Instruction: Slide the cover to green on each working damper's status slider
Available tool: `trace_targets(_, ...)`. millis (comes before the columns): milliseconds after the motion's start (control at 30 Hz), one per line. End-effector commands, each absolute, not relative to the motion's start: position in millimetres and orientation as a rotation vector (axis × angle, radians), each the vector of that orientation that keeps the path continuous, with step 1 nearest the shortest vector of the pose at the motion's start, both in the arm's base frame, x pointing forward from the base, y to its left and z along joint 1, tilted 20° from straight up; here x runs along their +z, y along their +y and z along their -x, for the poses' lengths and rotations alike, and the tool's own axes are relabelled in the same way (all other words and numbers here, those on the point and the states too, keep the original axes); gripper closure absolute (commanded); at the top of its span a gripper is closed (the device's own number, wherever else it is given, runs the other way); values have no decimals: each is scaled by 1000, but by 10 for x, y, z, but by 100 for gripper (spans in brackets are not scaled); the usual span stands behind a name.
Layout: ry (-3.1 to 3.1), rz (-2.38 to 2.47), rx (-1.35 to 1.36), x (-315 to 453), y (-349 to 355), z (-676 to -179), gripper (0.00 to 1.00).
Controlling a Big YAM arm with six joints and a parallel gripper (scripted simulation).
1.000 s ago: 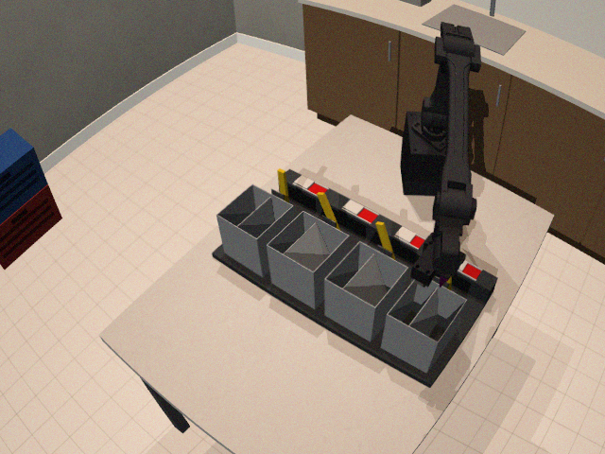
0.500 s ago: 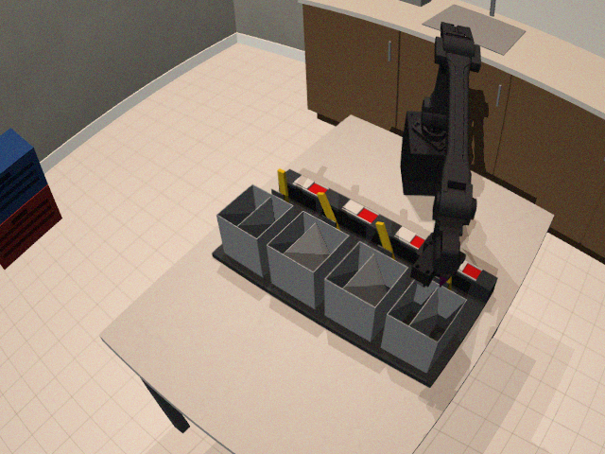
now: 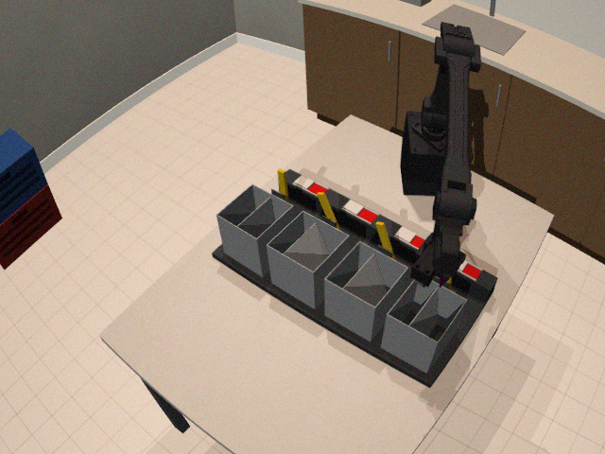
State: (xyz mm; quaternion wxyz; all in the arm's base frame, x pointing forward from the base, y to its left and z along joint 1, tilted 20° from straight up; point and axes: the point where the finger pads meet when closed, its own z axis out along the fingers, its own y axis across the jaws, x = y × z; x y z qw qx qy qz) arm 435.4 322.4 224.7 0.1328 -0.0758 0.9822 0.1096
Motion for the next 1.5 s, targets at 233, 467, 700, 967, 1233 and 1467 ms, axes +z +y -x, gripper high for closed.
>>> trace_targets(233,2783,198,365,2625,3288,-4482,64)
trace_targets(467,2783,198,365,2625,3288,-4482,64)
trace_targets(700,2783,198,365,2625,3288,-4482,64)
trace_targets(967,2800,212,427,2279,3144,-4097,64)
trace_targets(1233,2779,253,621,1773,2887,-3311,64)
trace_targets(1467,2773,250,624,1791,2941,-3422,64)
